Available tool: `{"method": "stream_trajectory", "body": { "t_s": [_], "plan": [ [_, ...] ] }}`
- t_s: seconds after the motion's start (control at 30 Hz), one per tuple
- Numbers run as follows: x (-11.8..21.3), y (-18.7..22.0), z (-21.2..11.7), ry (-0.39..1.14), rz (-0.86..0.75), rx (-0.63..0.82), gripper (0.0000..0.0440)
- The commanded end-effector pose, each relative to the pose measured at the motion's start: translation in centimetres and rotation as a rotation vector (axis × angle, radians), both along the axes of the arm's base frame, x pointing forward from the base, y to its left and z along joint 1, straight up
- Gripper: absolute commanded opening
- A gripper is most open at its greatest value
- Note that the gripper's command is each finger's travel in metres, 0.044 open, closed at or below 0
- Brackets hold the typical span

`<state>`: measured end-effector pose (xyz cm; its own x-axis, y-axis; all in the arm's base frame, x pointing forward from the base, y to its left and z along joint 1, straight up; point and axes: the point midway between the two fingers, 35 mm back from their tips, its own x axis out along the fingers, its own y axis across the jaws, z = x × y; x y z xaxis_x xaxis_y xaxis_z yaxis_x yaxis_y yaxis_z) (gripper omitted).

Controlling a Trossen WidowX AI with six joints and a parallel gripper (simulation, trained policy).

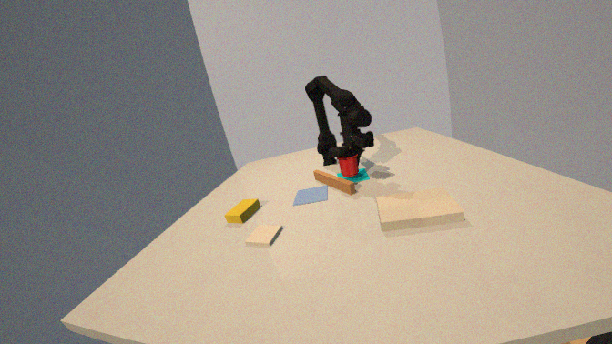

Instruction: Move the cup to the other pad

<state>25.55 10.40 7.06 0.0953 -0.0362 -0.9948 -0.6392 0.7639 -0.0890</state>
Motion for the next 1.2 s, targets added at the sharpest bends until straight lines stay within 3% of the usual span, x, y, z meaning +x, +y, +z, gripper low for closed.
{"method": "stream_trajectory", "body": {
  "t_s": [0.0, 0.27, 0.47, 1.17],
  "plan": [
    [-0.7, -0.1, -0.8, -0.001, -0.01, -0.008, 0.0004],
    [-1.1, -0.3, -1.7, -0.017, -0.026, -0.005, 0.0044],
    [-0.4, -0.3, -1.0, -0.06, -0.041, 0.029, 0.0111],
    [-1.0, -0.3, 1.9, -0.166, -0.026, 0.145, 0.0194]
  ]
}}
